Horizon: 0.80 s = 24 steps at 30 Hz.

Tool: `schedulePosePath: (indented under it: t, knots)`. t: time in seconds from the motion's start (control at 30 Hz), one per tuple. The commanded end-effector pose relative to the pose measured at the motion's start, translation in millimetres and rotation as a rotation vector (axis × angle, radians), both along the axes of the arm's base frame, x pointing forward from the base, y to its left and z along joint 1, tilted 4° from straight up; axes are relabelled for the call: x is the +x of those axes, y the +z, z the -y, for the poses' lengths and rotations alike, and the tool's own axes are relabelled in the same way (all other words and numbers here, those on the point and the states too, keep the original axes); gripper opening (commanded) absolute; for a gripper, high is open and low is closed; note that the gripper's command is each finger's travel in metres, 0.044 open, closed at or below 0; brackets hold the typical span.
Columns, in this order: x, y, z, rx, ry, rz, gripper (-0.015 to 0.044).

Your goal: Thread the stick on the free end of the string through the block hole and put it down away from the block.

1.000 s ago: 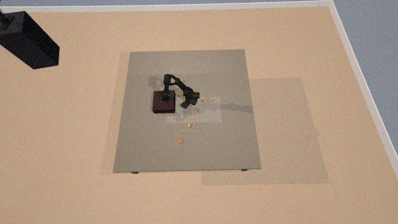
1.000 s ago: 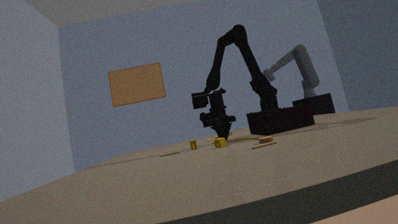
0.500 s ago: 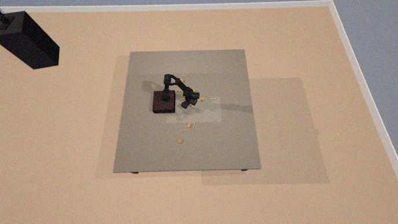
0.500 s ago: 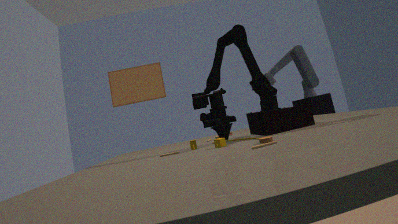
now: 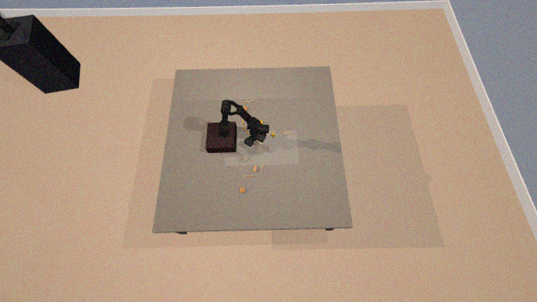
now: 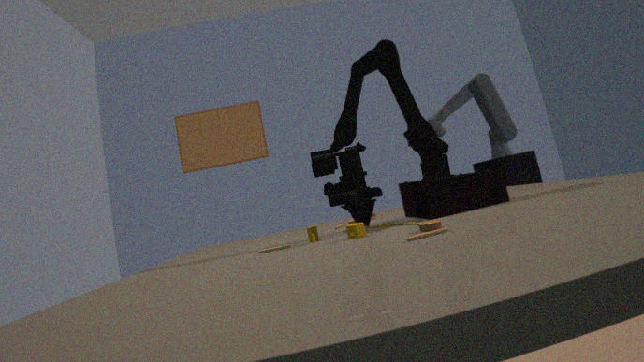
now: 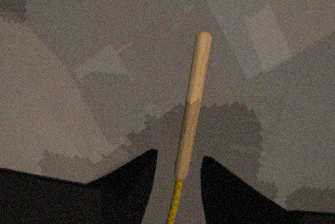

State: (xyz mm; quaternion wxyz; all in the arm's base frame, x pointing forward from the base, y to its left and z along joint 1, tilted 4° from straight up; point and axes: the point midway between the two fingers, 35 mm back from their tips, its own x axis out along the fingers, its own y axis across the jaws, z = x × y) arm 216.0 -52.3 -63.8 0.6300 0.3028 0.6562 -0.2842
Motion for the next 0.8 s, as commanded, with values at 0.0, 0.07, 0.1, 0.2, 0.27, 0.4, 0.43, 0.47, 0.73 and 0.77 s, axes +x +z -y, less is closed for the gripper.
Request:
schedulePosePath:
  t: [0.0, 0.07, 0.1, 0.2, 0.27, 0.4, 0.43, 0.47, 0.73, 0.77]
  knots:
    - [-2.0, -1.6, 0.2, -0.003, -0.005, -0.008, 0.0124]
    - [-2.0, -1.6, 0.2, -0.003, -0.005, -0.008, 0.0124]
    - [-2.0, -1.6, 0.2, -0.003, -0.005, -0.008, 0.0124]
    - [-2.0, -1.6, 0.2, -0.003, -0.005, -0.008, 0.0124]
    - [0.0, 0.0, 0.0, 0.000, 0.000, 0.000, 0.0071]
    - [0.0, 0.0, 0.0, 0.000, 0.000, 0.000, 0.0000]
    - [0.0, 0.0, 0.0, 0.000, 0.000, 0.000, 0.0000]
    - [0.0, 0.0, 0.0, 0.000, 0.000, 0.000, 0.0000]
    - [0.6, 3.0, 0.2, 0.000, 0.000, 0.000, 0.0000]
    - [0.8, 4.2, 0.3, 0.000, 0.000, 0.000, 0.0000]
